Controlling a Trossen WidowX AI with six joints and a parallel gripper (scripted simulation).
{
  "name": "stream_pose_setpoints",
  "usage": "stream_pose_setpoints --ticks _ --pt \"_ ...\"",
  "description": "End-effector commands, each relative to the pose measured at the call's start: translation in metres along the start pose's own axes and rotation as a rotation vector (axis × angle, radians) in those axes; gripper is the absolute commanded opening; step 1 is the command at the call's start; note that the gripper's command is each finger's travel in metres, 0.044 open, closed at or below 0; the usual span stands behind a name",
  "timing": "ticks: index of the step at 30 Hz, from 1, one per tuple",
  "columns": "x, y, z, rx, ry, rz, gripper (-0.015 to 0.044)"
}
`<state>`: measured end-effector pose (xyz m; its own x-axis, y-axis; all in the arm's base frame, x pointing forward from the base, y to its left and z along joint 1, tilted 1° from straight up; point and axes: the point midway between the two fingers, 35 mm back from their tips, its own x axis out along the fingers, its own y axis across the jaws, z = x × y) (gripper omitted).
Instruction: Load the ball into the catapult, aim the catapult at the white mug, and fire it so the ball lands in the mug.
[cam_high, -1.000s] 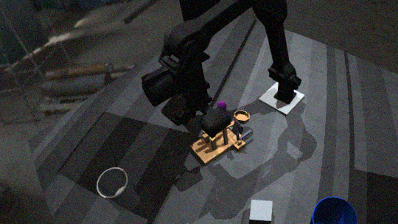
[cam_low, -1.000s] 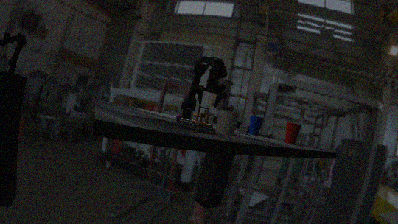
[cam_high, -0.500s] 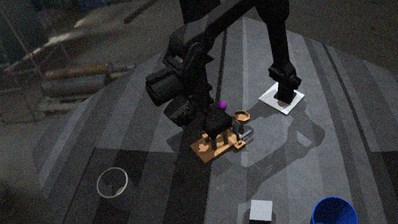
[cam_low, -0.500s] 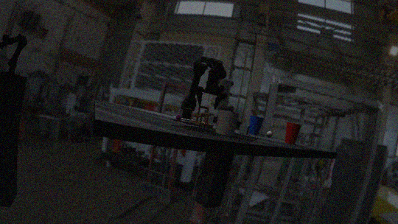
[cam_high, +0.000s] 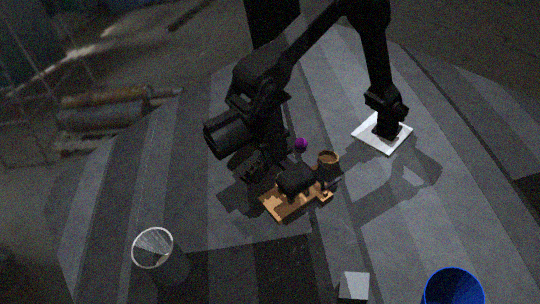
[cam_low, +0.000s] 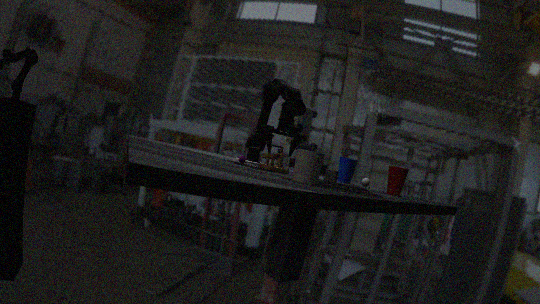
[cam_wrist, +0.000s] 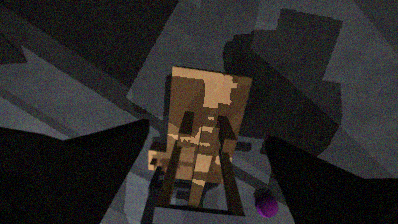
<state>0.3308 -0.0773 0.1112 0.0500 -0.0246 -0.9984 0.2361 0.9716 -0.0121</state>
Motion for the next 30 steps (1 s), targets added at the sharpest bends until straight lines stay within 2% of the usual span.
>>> stream_pose_setpoints --ticks 1,24,30 --pt "0.008 0.000 -0.001 -0.003 0.006 0.000 0.0440" --pt "0.041 0.000 -0.003 -0.003 0.006 0.000 0.0440" --pt "0.038 0.000 -0.001 0.001 0.002 0.000 0.0282"
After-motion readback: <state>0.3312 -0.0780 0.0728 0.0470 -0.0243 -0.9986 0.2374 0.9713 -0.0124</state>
